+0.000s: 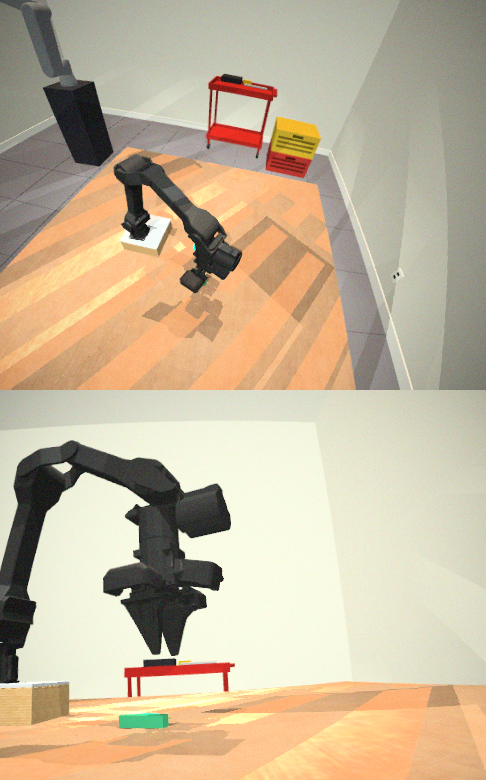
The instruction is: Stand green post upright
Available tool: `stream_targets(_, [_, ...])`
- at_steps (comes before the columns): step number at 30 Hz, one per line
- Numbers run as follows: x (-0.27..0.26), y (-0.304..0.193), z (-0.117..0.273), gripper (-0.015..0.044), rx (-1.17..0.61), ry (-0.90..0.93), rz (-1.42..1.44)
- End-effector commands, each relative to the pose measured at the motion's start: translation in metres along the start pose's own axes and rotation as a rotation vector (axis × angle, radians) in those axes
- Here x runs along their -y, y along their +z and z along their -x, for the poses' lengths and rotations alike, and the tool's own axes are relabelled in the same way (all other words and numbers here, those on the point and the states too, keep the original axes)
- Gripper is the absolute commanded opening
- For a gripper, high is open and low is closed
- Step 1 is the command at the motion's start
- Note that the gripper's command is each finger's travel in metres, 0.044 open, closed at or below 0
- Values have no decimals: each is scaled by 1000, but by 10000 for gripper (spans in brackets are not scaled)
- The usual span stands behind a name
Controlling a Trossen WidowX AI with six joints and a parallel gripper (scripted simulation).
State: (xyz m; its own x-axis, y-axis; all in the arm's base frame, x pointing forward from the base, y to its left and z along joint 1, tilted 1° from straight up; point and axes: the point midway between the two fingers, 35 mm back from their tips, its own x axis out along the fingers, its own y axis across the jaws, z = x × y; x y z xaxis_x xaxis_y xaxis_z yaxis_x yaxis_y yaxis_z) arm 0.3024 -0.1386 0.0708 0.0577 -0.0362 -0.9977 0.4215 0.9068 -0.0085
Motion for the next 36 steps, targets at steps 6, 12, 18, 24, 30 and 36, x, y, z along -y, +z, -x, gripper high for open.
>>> stream_targets(6, [1,-17,-83,233,-40,-3,8])
stream_targets(12, [1,-17,-83,154,-40,-3,8])
stream_targets(18, [1,-17,-83,23,-40,-3,8])
stream_targets(24, [-1,-18,-80,23,-35,-1,16])
stream_targets(30, [-4,-18,-69,23,-24,5,33])
stream_targets(36, [-4,-15,-57,23,-24,4,32])
